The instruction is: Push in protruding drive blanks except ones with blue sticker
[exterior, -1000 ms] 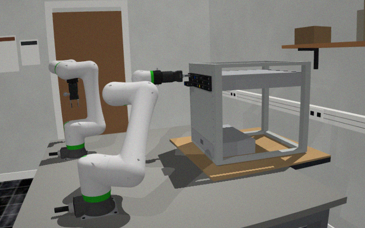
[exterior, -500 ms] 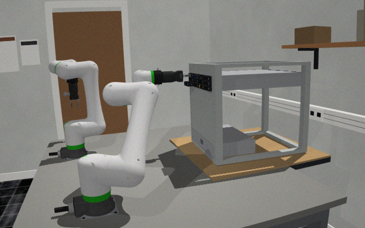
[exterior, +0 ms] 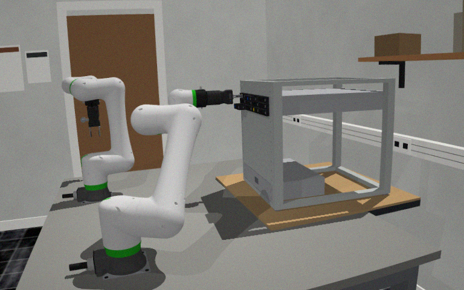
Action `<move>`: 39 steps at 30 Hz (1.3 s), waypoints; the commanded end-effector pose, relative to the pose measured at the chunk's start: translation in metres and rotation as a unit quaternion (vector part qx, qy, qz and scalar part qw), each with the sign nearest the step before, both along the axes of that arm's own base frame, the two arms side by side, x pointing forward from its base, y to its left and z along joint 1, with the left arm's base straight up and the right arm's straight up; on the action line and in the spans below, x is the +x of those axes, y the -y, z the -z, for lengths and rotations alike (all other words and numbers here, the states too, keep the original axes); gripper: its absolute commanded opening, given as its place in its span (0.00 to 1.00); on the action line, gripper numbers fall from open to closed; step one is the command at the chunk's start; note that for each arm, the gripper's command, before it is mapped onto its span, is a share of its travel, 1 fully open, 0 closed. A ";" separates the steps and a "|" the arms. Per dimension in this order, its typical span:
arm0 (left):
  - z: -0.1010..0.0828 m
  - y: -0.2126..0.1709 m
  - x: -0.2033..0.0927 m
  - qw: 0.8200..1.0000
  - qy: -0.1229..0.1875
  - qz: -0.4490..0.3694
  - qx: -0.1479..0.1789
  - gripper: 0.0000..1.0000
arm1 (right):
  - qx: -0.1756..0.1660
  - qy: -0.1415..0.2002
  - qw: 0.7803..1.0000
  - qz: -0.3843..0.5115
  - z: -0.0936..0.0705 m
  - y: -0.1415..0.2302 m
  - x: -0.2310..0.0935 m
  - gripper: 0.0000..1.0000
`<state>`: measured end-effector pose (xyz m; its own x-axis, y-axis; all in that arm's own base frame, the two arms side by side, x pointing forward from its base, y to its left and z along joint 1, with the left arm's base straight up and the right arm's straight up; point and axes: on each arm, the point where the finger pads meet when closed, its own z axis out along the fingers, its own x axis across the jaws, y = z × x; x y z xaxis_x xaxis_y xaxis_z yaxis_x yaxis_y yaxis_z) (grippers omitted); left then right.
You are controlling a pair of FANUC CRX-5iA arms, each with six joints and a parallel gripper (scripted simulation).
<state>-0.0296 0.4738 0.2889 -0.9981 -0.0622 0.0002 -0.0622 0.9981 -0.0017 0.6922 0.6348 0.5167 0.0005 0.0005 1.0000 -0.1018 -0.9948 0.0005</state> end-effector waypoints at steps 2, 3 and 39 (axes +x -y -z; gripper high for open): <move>-0.001 0.000 0.000 1.000 0.000 0.000 0.001 1.00 | 0.001 0.001 1.000 0.000 -0.002 0.001 0.000 0.00; -0.001 0.000 0.000 1.000 0.000 0.000 0.001 1.00 | 0.001 0.001 1.000 0.000 -0.002 0.001 0.000 0.00; -0.001 0.000 0.000 1.000 0.000 0.000 0.001 1.00 | 0.001 0.001 1.000 0.000 -0.002 -0.001 -0.013 0.00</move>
